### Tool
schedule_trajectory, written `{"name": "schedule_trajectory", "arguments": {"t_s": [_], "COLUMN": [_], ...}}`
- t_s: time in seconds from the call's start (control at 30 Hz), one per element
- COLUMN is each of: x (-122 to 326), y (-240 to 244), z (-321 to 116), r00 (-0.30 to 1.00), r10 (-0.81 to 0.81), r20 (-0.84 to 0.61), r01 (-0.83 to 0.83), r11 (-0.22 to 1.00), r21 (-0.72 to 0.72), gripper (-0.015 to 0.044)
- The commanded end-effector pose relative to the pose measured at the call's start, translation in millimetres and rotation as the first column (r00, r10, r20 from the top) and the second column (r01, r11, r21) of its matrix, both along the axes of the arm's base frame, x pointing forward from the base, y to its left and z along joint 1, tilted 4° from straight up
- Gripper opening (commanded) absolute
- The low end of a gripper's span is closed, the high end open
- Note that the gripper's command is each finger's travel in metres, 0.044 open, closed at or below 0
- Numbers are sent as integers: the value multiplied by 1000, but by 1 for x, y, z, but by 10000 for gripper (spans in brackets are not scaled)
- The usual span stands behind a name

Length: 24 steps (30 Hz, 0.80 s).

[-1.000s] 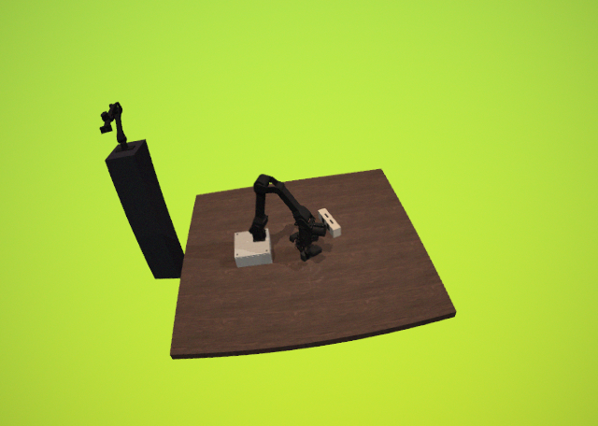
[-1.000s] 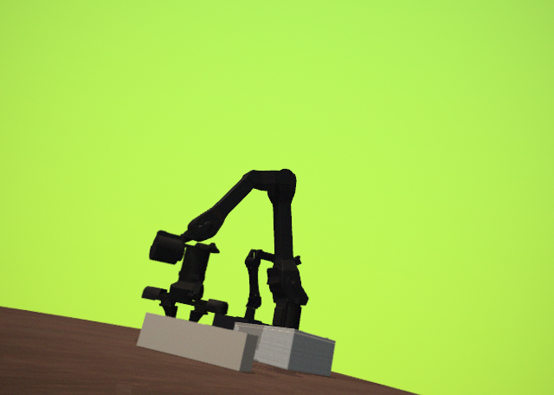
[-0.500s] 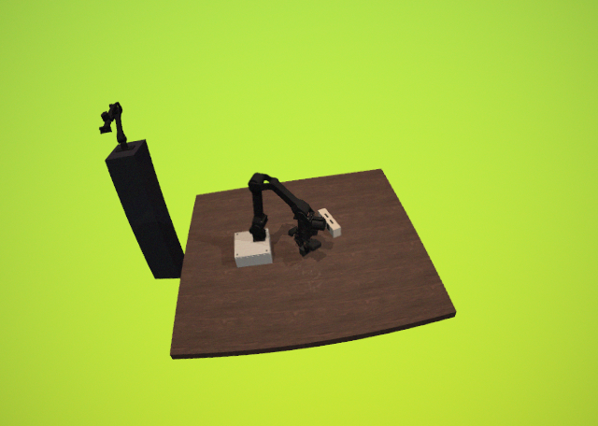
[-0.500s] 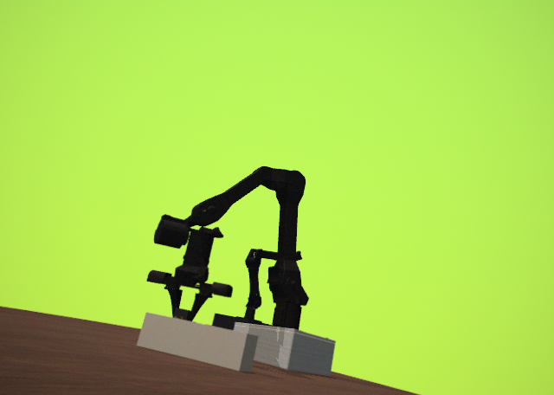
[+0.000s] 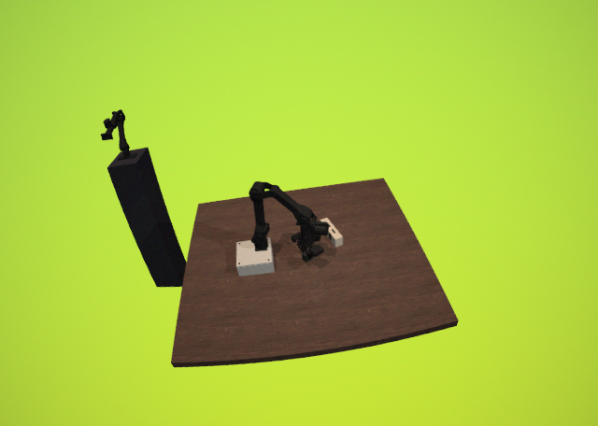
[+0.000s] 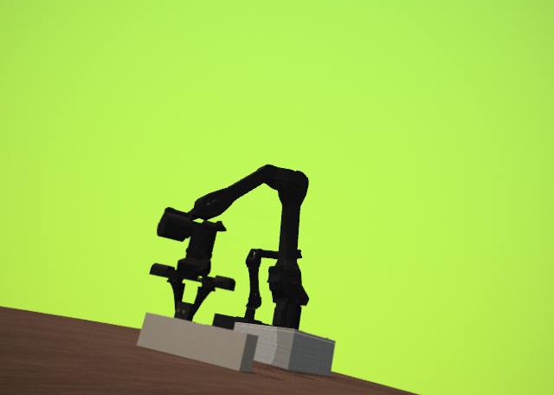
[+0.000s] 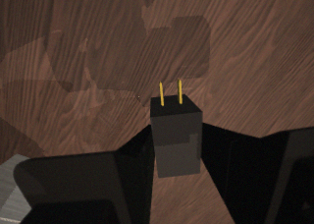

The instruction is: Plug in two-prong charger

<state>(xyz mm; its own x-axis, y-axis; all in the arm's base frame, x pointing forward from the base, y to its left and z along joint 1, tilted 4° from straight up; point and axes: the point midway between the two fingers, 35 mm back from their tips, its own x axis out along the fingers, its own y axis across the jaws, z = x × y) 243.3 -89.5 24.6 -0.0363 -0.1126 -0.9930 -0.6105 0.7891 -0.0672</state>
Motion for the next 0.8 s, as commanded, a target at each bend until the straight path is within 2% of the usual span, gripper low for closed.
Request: {"name": "schedule_trajectory", "arguments": {"t_s": [0.0,0.77], "x": [5,24], "y": [8,53], "z": [-3,-19], "r00": [1000,994], "r10": [-20,-110], "r20": [2,14], "r01": [20,110], "r11": [1000,994], "r21": [2,13], "gripper": [0,0]}}
